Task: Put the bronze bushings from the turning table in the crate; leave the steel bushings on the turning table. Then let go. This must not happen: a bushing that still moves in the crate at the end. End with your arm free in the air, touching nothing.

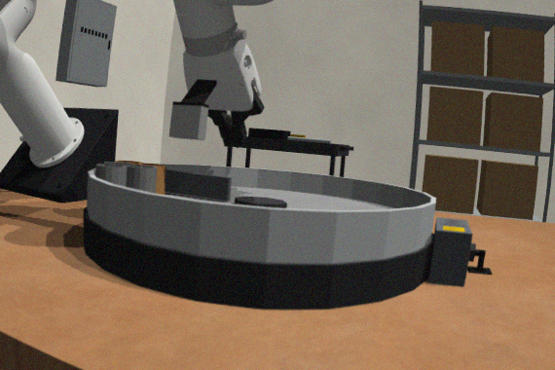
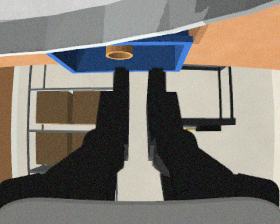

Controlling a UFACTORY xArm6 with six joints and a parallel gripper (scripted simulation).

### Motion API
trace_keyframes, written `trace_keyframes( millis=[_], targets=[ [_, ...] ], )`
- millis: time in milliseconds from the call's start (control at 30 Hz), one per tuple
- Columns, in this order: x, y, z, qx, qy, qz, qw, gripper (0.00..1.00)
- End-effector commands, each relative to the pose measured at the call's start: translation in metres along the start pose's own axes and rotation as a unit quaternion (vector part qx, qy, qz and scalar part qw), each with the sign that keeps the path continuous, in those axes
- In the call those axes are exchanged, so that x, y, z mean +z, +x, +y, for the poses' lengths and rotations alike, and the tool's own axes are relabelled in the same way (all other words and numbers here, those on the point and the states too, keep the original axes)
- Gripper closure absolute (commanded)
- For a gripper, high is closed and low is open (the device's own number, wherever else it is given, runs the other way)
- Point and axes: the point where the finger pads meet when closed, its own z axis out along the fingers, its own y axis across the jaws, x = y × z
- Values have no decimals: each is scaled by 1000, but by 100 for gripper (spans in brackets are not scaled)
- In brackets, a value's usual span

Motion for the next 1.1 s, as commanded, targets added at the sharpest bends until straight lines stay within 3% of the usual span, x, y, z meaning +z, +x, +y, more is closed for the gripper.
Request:
trace_keyframes(
  millis=[0, 533, 1067],
  targets=[
    [-28, 30, 5, -1, 3, -3, 1000, 90],
    [-102, 120, 26, -1, 3, -3, 1000, 90],
    [-104, 122, 27, -1, 3, -3, 1000, 90]
  ],
)
